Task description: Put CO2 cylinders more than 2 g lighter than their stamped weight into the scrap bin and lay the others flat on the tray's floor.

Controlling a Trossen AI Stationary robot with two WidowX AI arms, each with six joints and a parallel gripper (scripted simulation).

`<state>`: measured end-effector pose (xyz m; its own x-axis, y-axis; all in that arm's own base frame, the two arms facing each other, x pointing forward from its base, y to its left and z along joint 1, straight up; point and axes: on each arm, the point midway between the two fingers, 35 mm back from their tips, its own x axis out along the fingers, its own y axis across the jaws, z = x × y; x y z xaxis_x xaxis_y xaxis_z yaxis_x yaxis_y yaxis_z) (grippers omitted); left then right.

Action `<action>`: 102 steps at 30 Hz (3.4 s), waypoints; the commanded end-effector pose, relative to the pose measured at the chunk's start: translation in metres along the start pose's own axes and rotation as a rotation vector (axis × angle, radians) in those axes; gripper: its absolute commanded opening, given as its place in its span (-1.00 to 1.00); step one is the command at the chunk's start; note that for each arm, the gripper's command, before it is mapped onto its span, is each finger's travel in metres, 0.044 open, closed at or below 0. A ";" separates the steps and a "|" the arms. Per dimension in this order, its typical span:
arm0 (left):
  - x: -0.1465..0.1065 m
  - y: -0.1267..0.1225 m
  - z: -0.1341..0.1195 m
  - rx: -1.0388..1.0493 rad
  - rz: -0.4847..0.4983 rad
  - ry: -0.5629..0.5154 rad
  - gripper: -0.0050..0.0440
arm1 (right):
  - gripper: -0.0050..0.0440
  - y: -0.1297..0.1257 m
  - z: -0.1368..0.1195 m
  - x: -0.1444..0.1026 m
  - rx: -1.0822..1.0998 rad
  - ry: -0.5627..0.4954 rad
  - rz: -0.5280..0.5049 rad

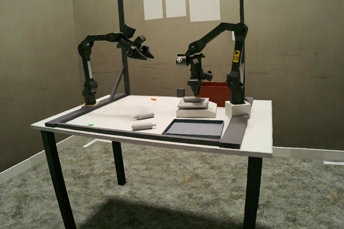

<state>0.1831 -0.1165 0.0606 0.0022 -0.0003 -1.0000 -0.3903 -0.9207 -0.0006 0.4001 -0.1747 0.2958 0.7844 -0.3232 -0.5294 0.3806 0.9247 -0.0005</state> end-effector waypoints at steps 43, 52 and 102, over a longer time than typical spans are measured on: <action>0.023 0.000 -0.003 0.000 0.003 0.015 -0.13 | 1.00 -0.001 0.009 -0.008 0.001 -0.028 -0.002; 0.023 0.000 -0.003 0.000 0.003 0.015 -0.34 | 1.00 -0.001 0.009 -0.008 0.001 -0.028 -0.002; -0.071 0.000 -0.002 0.000 0.003 0.015 -1.00 | 1.00 0.112 -0.044 -0.108 -0.103 -0.431 0.294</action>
<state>0.1823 -0.1160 0.1260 -0.0029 0.0028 -1.0000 -0.3904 -0.9207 -0.0014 0.3590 -0.0579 0.3114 0.9601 -0.1356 -0.2447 0.1407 0.9900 0.0033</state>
